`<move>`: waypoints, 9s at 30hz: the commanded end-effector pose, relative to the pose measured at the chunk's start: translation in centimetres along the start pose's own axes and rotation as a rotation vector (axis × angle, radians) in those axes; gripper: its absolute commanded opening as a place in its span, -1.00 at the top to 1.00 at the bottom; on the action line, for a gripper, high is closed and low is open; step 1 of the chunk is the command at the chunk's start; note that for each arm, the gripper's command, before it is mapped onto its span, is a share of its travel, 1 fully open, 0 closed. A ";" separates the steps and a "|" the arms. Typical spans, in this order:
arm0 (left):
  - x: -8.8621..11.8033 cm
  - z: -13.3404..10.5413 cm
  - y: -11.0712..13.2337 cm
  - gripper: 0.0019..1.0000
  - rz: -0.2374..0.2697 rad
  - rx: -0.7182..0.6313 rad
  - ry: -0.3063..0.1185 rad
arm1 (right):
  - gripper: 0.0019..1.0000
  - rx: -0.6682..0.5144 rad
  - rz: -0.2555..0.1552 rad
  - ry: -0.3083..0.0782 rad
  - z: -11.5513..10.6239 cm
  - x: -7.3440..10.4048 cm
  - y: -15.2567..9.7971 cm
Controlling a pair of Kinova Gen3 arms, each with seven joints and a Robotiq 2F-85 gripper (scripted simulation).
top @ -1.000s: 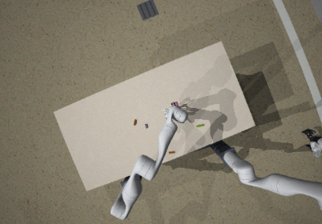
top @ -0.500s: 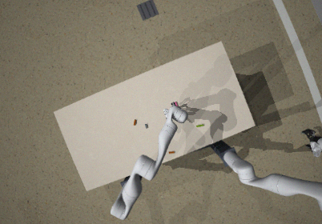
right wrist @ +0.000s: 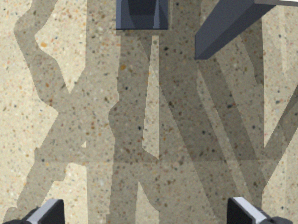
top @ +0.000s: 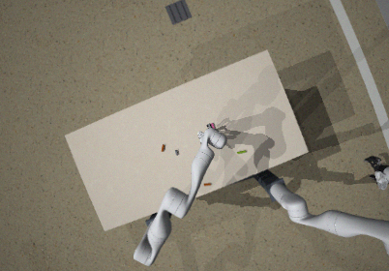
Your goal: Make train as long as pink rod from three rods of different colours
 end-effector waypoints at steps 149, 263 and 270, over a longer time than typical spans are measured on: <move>10.0 23.0 -19.2 0.65 -0.002 -0.714 0.001 | -1.00 0.000 0.000 -0.002 0.0 0.1 0.0; 0.1 23.2 -19.2 0.65 -0.002 -0.714 0.000 | -1.00 0.000 0.000 -0.002 0.0 0.1 0.0; 0.1 23.2 -19.2 0.65 -0.002 -0.714 0.000 | -1.00 0.000 0.000 -0.002 0.0 0.1 0.0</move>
Point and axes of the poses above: on each arm, the point where the finger pads meet when closed, its own x axis back along the fingers, its own y axis across the jaws, z = x × y, the point moved 7 cm from there along x, back along the fingers, and after that the axes turned 9 degrees about -x, right-handed, at the moved point
